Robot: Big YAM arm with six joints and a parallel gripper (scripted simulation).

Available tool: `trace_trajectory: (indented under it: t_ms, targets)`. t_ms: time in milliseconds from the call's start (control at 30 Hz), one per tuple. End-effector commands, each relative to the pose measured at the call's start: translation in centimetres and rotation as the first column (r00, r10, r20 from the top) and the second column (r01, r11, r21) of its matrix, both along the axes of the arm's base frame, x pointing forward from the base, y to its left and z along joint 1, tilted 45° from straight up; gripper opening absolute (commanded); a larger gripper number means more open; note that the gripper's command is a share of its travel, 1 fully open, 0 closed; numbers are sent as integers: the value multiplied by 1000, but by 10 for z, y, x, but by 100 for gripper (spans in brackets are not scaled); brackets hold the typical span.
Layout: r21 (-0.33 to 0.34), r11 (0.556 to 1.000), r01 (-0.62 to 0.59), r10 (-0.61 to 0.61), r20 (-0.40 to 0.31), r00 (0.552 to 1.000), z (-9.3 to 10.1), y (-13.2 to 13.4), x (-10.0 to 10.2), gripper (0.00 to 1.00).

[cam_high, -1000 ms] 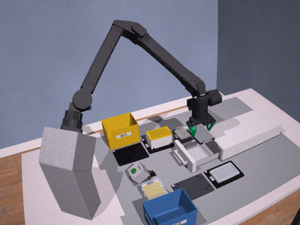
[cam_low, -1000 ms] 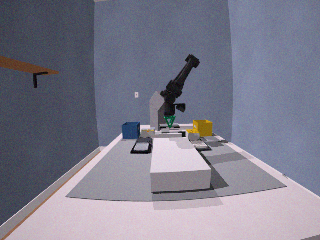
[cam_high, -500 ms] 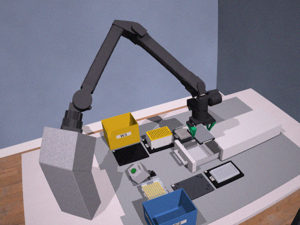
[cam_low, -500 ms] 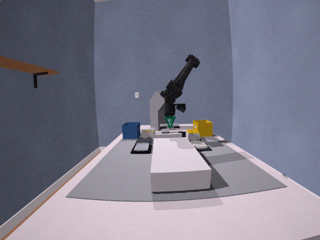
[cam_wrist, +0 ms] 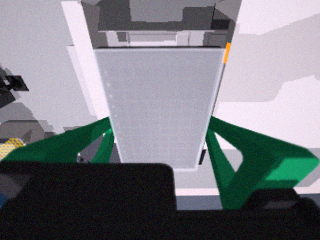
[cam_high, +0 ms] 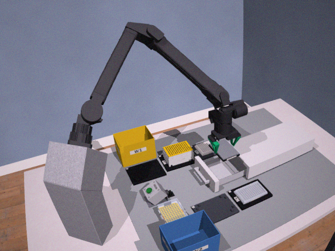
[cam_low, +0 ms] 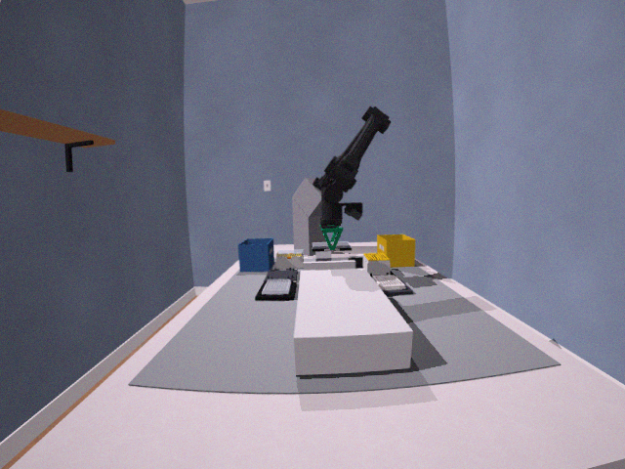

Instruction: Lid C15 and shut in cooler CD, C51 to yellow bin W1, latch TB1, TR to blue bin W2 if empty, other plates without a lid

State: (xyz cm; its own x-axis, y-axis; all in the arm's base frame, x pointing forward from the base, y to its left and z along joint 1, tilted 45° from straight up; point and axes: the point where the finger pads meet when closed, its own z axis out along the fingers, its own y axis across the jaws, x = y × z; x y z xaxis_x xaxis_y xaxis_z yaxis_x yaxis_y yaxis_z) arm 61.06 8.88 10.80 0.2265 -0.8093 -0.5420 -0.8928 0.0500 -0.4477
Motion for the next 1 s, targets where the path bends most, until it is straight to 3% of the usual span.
trace_trajectory:
  t_ms: [0,67,967]
  targets:
    - [0,1000,4,-4,17,1000,4,-2,1,0]
    - [4,1000,-2,2,-6,1000,-8,8,0,0]
    - [4,1000,-2,2,25,1000,-18,28,26,0]
